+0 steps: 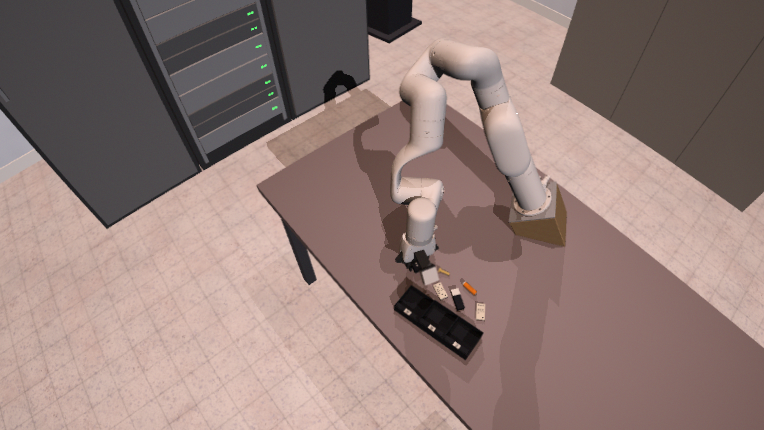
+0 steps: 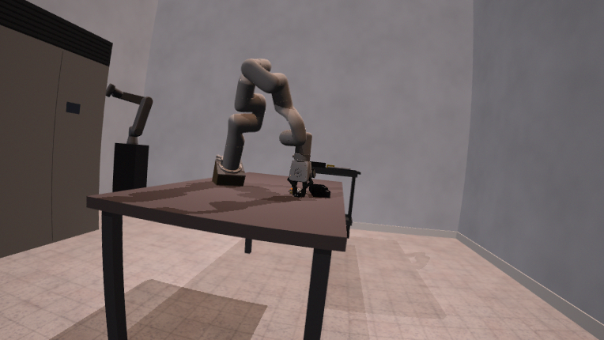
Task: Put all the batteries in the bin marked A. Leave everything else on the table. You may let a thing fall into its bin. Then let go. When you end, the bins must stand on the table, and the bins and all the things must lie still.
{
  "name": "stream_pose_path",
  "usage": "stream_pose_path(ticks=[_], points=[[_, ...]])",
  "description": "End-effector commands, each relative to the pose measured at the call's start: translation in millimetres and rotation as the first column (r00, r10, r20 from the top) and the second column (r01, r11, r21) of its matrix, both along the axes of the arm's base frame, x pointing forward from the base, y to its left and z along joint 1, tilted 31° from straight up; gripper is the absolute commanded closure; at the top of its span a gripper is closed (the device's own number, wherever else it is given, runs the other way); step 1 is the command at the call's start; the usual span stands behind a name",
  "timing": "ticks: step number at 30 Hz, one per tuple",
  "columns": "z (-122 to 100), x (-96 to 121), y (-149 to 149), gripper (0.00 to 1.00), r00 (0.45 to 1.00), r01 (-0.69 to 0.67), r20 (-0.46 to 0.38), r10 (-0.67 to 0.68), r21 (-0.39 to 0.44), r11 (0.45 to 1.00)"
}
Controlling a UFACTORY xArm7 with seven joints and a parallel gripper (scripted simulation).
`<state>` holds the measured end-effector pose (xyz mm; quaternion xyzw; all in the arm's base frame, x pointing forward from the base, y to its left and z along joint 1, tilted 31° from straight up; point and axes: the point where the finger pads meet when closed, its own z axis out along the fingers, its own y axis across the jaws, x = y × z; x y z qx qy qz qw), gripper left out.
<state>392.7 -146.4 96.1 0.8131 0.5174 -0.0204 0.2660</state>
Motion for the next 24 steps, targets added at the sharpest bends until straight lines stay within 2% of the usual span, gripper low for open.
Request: stream_pose_path(ticks=[1, 2, 24], points=[[0.9, 0.9, 0.3, 0.58, 1.0, -0.002, 0.002, 0.002, -0.001, 1.0], [1.0, 1.0, 0.4, 1.0, 1.0, -0.002, 0.002, 0.002, -0.001, 1.0], [1.0, 1.0, 0.3, 1.0, 1.0, -0.002, 0.002, 0.002, -0.001, 1.0]])
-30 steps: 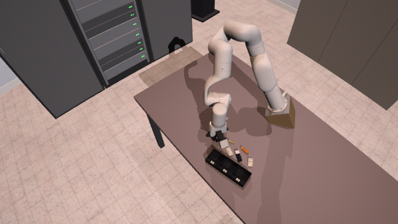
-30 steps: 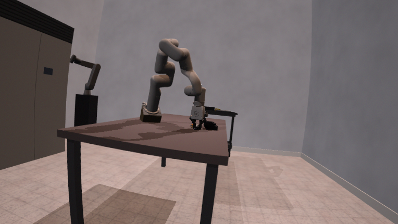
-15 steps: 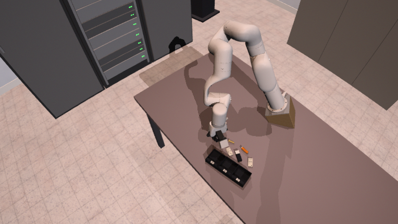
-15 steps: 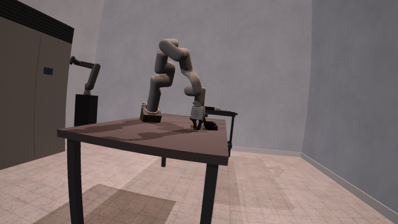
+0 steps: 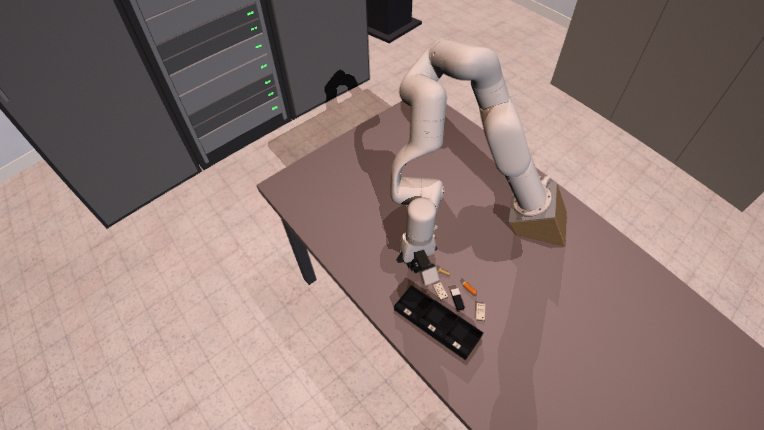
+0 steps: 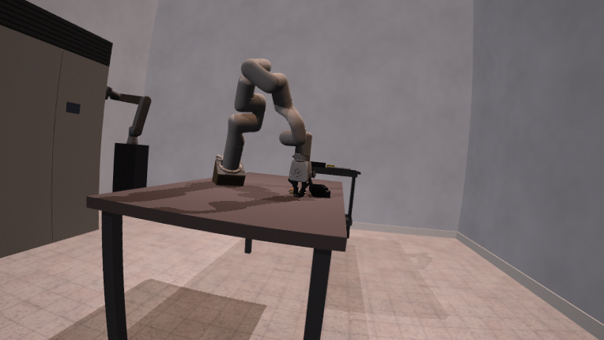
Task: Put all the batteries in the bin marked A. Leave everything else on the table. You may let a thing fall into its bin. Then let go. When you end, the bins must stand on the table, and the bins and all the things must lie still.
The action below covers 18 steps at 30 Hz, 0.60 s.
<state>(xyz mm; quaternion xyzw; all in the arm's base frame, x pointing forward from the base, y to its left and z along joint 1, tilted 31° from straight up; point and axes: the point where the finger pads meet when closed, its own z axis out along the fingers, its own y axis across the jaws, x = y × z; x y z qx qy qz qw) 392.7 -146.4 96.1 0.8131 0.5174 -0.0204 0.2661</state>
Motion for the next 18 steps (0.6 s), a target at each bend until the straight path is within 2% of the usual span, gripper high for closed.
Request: stream_pose_path(ticks=[1, 11, 18], points=[[1, 1, 0, 1.0, 1.0, -0.002, 0.002, 0.002, -0.001, 1.0], [7, -1, 3, 1.0, 1.0, -0.002, 0.002, 0.002, -0.001, 1.0], [27, -6, 14, 1.0, 1.0, -0.001, 0.002, 0.001, -0.001, 1.0]])
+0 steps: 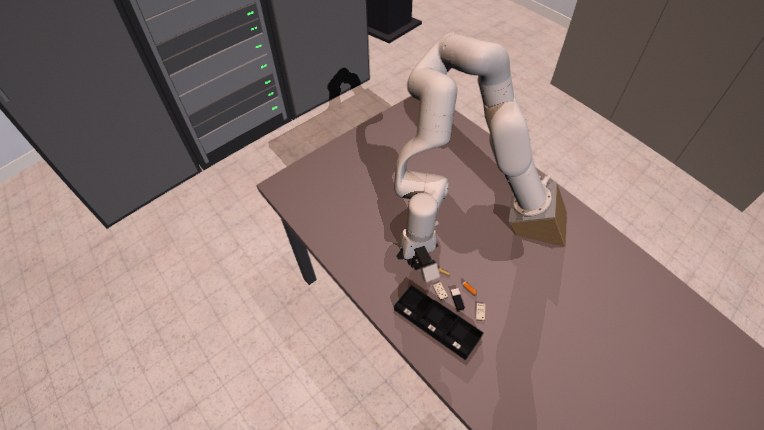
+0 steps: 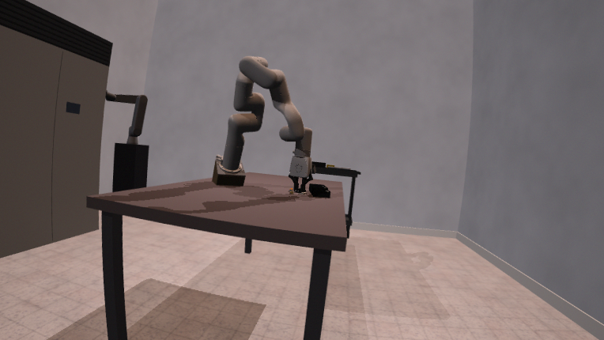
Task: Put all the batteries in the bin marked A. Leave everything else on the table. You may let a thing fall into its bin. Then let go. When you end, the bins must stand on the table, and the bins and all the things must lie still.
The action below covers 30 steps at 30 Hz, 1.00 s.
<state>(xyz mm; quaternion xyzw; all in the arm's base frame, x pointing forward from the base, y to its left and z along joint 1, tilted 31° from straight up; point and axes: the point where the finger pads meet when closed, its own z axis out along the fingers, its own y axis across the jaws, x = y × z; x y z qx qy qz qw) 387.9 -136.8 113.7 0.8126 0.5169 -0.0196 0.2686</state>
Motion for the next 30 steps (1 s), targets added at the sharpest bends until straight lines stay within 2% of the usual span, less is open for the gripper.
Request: stream_pose_path(ticks=[1, 11, 24, 27, 30], points=[[12, -2, 6, 1.0, 1.0, -0.001, -0.002, 0.001, 0.003, 1.0], [35, -9, 18, 1.0, 1.0, -0.001, -0.001, 0.001, 0.003, 1.0], [34, -9, 18, 1.0, 1.0, -0.001, -0.002, 0.001, 0.003, 1.0], [34, -4, 22, 1.0, 1.0, -0.001, -0.001, 0.001, 0.003, 1.0], [32, 9, 33, 1.0, 1.0, -0.001, -0.001, 0.001, 0.003, 1.0]])
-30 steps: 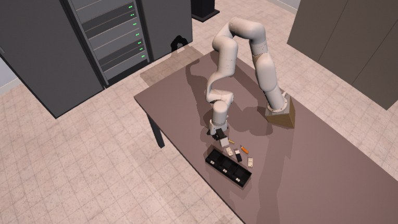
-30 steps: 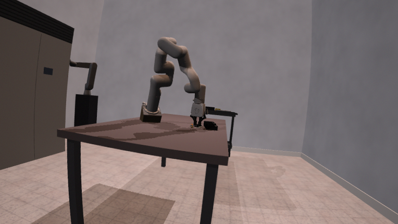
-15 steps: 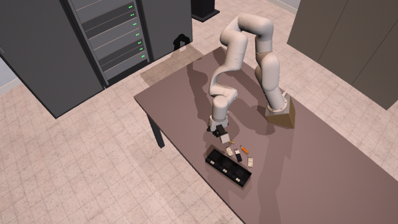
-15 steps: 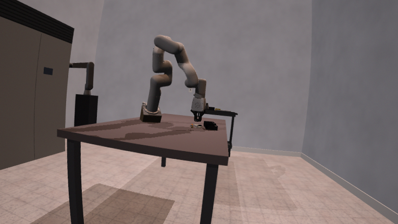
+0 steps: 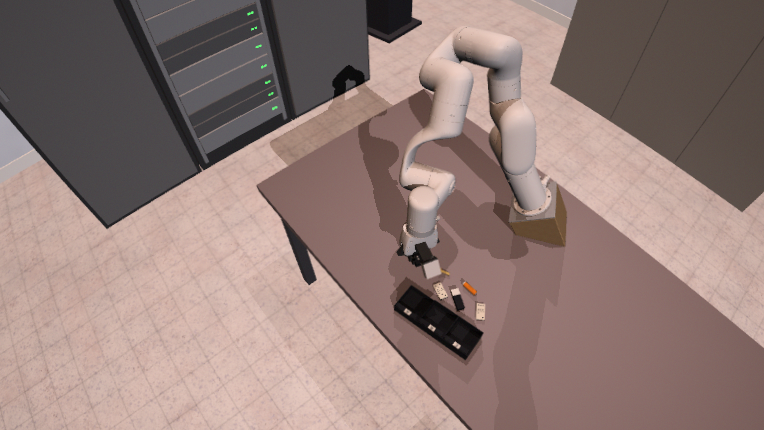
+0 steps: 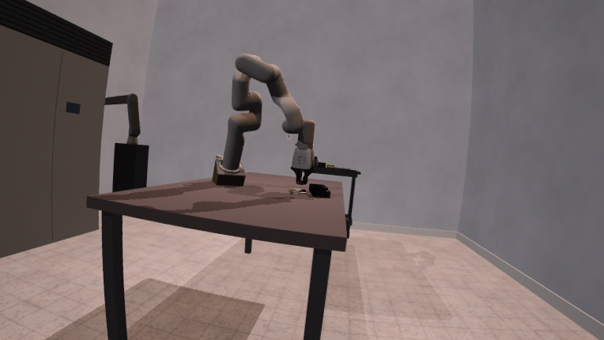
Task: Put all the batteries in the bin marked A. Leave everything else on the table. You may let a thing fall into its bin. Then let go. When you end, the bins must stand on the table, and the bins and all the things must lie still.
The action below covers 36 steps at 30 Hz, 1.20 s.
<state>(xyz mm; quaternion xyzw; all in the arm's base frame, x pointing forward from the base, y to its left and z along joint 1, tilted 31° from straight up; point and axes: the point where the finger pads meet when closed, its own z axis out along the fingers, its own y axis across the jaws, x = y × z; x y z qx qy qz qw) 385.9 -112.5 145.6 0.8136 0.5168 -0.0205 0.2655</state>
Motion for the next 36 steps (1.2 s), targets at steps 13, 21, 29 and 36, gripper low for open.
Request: stream_pose_path(ticks=[13, 21, 29, 36], points=[[-9, 62, 52, 1.0, 0.964, -0.24, -0.127, 0.232, -0.053, 0.969], [-14, 94, 79, 1.0, 0.86, -0.469, -0.266, 0.436, -0.071, 0.88], [-14, 98, 82, 1.0, 0.86, -0.469, -0.265, 0.436, -0.071, 0.88], [-14, 97, 81, 1.0, 0.86, -0.469, -0.265, 0.436, -0.071, 0.88]])
